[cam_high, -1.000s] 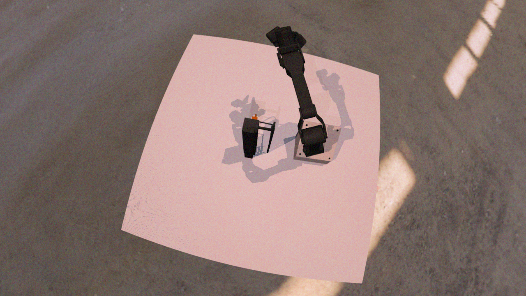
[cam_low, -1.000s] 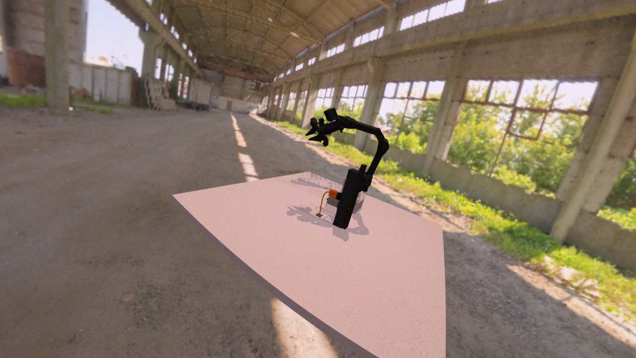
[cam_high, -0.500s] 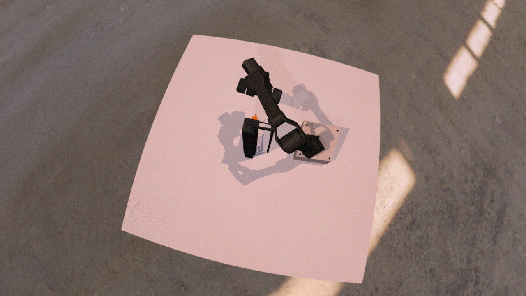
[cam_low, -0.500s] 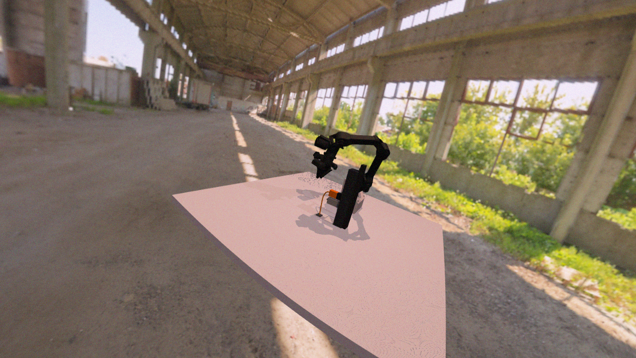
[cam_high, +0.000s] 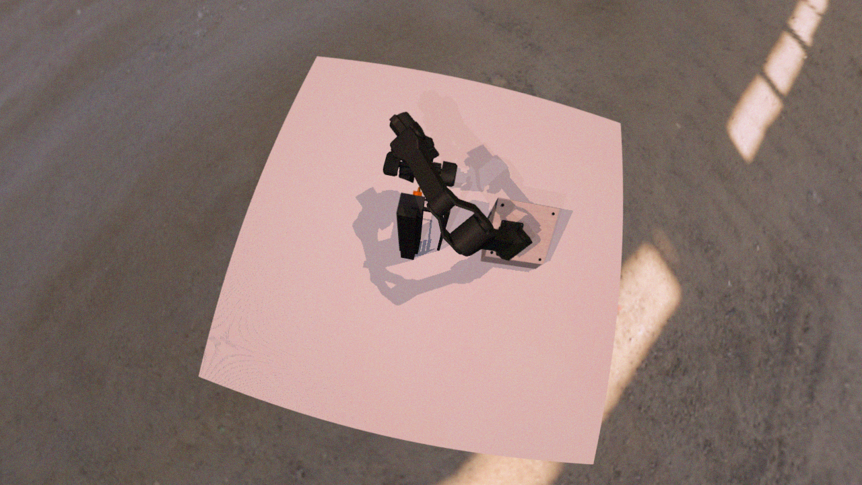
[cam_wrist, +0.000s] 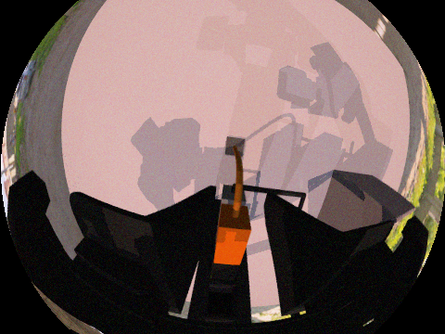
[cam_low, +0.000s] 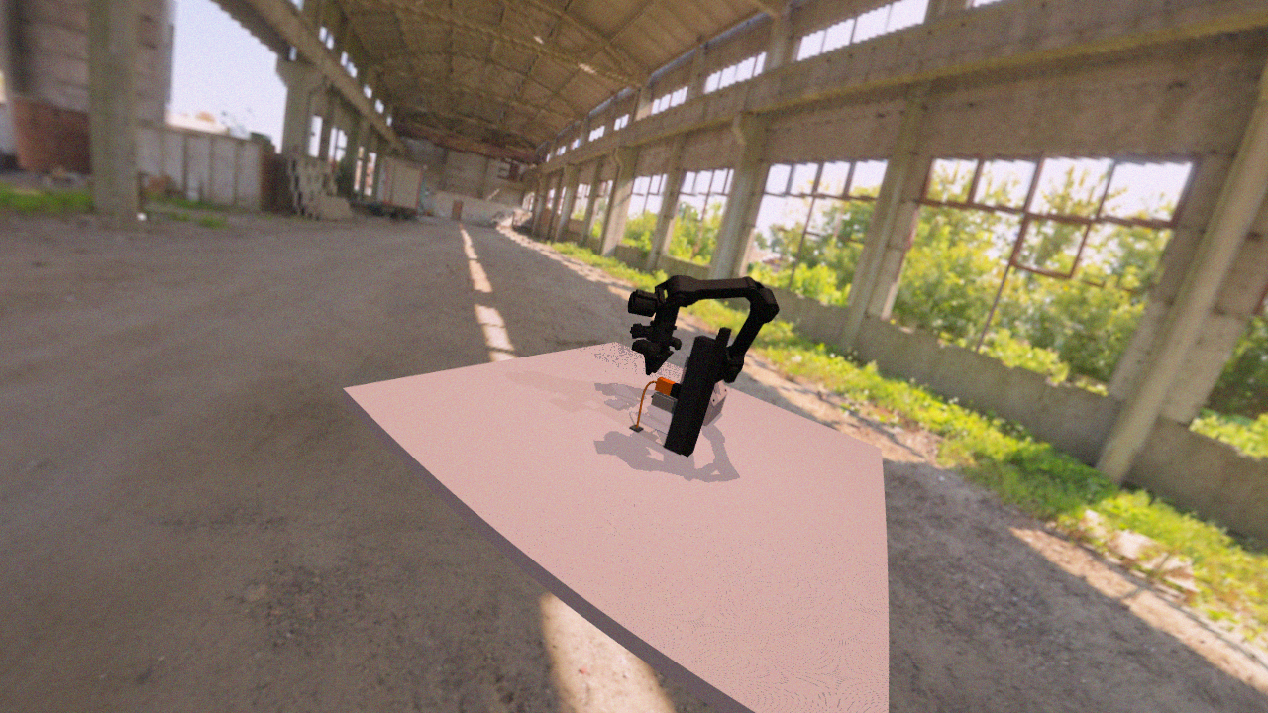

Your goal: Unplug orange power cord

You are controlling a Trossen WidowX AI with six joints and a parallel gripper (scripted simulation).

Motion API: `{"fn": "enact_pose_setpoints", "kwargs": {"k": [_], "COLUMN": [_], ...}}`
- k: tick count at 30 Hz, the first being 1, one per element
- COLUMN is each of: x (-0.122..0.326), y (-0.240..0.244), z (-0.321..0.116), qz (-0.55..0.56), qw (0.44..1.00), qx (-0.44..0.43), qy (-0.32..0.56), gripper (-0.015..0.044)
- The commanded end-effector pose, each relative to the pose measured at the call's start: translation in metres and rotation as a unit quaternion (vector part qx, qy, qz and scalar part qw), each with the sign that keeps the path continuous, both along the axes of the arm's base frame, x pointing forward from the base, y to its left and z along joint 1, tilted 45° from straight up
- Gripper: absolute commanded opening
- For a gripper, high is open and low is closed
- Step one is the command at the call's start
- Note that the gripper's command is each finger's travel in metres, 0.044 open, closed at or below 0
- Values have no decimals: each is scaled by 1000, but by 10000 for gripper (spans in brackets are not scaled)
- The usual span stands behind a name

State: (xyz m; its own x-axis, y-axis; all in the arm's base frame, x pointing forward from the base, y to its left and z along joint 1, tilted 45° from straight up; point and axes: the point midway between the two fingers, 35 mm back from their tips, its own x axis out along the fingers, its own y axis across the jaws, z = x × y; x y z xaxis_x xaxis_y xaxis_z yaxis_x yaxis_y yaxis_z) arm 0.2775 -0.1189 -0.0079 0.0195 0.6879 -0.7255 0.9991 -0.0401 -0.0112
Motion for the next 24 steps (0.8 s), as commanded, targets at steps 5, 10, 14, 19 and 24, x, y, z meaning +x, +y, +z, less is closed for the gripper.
{"fn": "enact_pose_setpoints", "kwargs": {"k": [5, 10, 14, 19, 24], "x": [1, 1, 1, 1, 0], "y": [10, 16, 21, 27, 30], "z": [9, 15, 19, 25, 27], "qz": [1, 1, 1, 1, 1], "qw": [1000, 1000, 1000, 1000, 1000], "qx": [3, 3, 3, 4, 4], "qy": [-1, -1, -1, -1, -1], "gripper": [160, 160, 160, 160, 160]}}
